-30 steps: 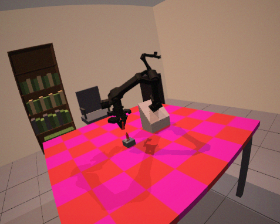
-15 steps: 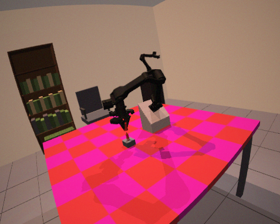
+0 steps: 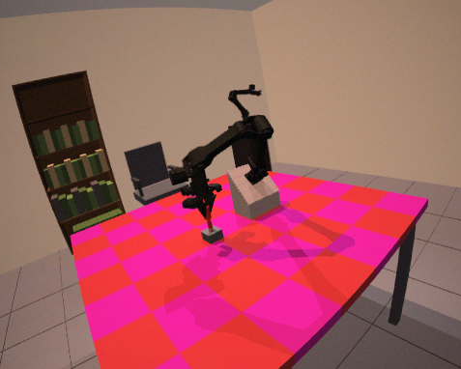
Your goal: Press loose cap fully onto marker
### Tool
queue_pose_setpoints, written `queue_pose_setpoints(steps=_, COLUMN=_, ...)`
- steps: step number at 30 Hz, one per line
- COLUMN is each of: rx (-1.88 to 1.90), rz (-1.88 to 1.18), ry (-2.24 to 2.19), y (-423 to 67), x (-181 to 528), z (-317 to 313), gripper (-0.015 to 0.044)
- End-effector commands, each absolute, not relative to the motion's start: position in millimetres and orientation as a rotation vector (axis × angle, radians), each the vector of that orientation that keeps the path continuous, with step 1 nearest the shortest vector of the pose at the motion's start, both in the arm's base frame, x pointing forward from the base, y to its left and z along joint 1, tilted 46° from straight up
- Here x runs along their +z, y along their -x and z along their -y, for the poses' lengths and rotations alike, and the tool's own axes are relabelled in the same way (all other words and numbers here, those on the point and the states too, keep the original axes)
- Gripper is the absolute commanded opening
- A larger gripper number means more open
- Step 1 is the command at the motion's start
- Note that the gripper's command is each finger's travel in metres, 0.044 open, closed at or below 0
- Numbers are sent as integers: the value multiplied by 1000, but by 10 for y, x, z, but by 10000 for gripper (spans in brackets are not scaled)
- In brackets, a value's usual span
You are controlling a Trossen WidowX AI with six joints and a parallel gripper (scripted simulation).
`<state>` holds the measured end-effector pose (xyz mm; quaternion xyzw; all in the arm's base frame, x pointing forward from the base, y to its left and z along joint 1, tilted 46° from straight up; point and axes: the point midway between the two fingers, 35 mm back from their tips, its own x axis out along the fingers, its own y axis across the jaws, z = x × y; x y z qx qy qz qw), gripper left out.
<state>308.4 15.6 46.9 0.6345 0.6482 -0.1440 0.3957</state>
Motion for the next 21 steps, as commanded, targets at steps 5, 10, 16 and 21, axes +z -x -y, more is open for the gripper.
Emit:
queue_pose_setpoints(steps=5, rx=-368, rz=-1644, ry=-1616, y=-3101, x=381, z=-242, gripper=0)
queue_pose_setpoints(steps=10, rx=-367, rz=-1644, ry=-1617, y=-3110, x=326, z=-301, gripper=0)
queue_pose_setpoints(steps=16, rx=-366, rz=-1644, ry=-1617, y=-3118, x=261, z=-373, gripper=0)
queue_pose_setpoints(steps=21, rx=-365, rz=-1645, ry=-1618, y=-3121, x=211, z=-432, gripper=0)
